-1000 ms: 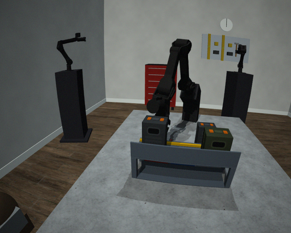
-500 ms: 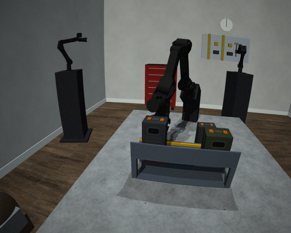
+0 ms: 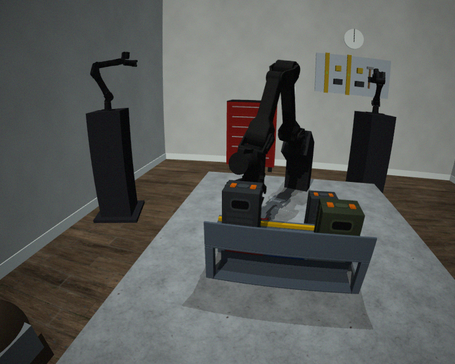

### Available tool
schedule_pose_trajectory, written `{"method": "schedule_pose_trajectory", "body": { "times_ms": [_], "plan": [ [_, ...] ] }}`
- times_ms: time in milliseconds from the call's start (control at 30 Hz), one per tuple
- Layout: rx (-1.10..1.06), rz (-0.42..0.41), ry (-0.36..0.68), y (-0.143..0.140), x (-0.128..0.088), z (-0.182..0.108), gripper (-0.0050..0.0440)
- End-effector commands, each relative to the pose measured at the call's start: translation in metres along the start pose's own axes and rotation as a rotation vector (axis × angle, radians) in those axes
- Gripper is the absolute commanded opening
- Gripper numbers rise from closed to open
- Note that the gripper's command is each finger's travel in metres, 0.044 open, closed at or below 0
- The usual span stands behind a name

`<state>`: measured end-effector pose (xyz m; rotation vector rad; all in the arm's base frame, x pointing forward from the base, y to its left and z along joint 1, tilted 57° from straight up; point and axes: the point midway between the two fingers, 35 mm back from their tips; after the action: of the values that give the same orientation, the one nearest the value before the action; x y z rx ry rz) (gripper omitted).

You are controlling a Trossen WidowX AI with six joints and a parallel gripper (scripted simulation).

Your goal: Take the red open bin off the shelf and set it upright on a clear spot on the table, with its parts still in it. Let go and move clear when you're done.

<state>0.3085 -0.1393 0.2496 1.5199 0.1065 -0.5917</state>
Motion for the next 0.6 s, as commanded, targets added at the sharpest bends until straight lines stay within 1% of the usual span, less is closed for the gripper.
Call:
{"method": "schedule_pose_trajectory", "body": {
  "times_ms": [0, 267, 300, 567],
  "plan": [
    [-0.009, 0.047, -0.003, 0.015, -0.0092, 0.0002, 0.0],
    [-0.009, 0.047, -0.003, 0.015, -0.0092, 0.0002, 0.0],
    [-0.005, 0.033, -0.004, 0.0102, -0.0067, 0.0004, 0.0],
    [-0.009, 0.047, -0.003, 0.015, -0.008, 0.0003, 0.0]
  ]
}}
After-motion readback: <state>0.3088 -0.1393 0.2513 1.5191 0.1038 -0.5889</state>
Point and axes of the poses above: the point midway between the two fingers, 35 mm back from their tips, its own x axis out along the fingers, its own y axis across the jaws, z = x × y, and after that the axes turned 10 degrees about x, right-handed
